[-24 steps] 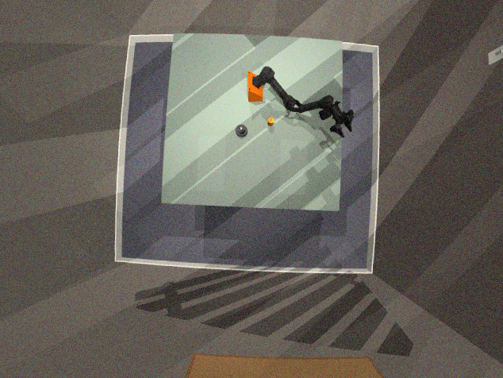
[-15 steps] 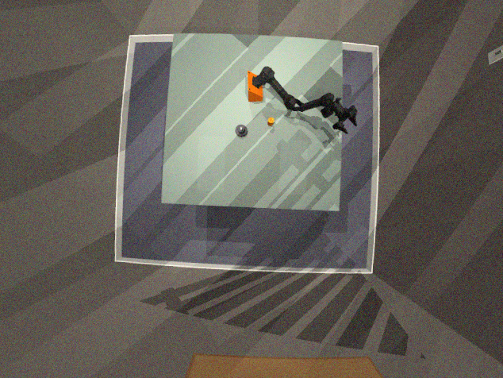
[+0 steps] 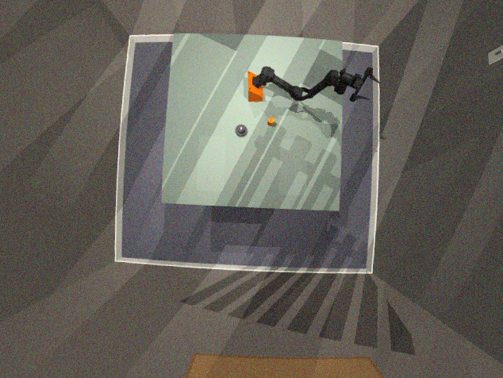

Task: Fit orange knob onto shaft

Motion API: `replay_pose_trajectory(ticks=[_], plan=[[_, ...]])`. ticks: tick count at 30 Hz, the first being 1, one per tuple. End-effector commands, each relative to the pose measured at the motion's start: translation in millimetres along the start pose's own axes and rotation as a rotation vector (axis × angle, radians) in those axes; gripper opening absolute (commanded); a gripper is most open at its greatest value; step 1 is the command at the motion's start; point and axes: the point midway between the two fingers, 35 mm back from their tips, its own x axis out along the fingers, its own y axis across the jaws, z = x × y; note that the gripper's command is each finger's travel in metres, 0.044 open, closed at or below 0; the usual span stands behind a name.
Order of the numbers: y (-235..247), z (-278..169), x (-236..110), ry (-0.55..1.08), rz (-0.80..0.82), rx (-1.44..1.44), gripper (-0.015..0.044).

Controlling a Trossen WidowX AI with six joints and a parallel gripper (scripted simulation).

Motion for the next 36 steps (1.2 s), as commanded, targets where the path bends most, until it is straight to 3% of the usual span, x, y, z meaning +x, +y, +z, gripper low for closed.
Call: replay_pose_trajectory(ticks=[1,9,17,27,36], plan=[[57,44,-19,-0.087,0.117,0.306,0.044],[138,140,-66,-0.203,0.391,0.952,0.044],[156,259,-124,-0.307,0.691,1.647,0.044],[80,394,-195,-0.477,1.203,2.501,0.044],[-17,436,-226,-0.656,1.611,2.926,0.044]])
